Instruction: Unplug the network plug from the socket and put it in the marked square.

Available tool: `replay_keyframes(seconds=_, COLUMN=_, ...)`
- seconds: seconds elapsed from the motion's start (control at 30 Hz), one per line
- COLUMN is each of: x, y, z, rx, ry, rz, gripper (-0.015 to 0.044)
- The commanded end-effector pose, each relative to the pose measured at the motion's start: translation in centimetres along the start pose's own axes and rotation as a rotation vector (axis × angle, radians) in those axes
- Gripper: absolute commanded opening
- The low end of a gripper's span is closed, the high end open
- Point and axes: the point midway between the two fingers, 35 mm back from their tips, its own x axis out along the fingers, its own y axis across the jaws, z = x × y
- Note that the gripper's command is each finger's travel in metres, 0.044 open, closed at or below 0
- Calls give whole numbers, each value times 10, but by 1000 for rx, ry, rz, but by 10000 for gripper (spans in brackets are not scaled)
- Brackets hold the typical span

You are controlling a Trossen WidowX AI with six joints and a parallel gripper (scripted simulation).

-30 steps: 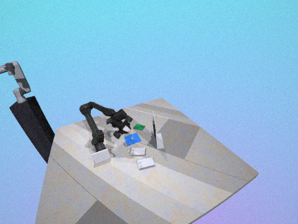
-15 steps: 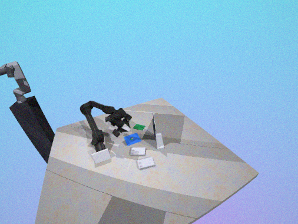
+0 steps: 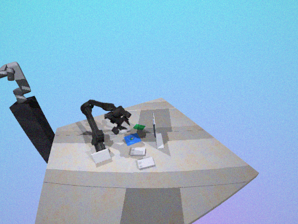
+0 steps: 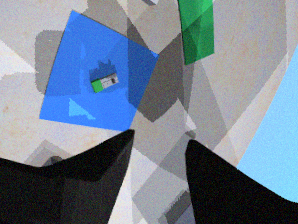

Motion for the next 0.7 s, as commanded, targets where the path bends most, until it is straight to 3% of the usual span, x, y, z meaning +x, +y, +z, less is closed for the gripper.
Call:
replay_keyframes(seconds=0.0, x=-6, y=-4, z=-3, rx=9, ry=2, rz=7, gripper=156)
replay_keyframes(seconds=0.67, x=-49, y=-35, z=-3, rx=43, ry=0, rz=4, gripper=156)
